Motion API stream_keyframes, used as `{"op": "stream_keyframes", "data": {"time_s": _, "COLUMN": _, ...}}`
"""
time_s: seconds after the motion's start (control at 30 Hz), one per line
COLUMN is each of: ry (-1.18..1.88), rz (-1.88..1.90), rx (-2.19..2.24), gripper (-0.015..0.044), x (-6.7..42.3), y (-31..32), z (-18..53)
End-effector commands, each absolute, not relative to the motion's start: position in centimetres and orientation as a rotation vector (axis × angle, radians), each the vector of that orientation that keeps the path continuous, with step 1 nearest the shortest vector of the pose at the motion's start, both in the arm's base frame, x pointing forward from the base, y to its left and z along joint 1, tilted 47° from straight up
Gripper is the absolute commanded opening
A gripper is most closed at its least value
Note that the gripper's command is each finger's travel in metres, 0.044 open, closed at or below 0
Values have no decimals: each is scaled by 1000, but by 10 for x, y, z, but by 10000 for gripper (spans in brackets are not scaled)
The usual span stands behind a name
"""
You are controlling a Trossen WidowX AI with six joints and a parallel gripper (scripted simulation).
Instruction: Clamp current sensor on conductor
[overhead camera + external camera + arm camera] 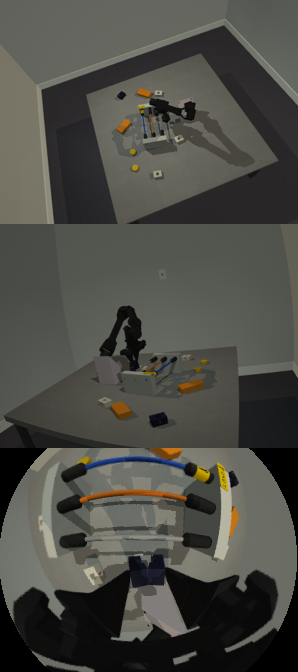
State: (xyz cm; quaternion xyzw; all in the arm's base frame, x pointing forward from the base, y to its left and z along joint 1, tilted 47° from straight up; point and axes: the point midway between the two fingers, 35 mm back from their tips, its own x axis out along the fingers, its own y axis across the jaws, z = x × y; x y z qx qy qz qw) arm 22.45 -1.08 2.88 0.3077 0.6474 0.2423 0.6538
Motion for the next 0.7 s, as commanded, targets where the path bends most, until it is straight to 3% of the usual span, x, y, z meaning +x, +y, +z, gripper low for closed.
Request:
{"op": "stream_keyframes", "data": {"time_s": 0.0, "ry": 1464, "rz": 551, "rx": 694, "gripper": 0, "x": 222, "y": -28, "z": 47}}
{"op": "stream_keyframes", "data": {"time_s": 0.3, "ry": 1468, "rz": 551, "rx": 713, "gripper": 0, "x": 216, "y": -47, "z": 70}}
{"op": "stream_keyframes", "data": {"time_s": 0.67, "ry": 1564, "rz": 335, "rx": 938, "gripper": 0, "x": 252, "y": -59, "z": 72}}
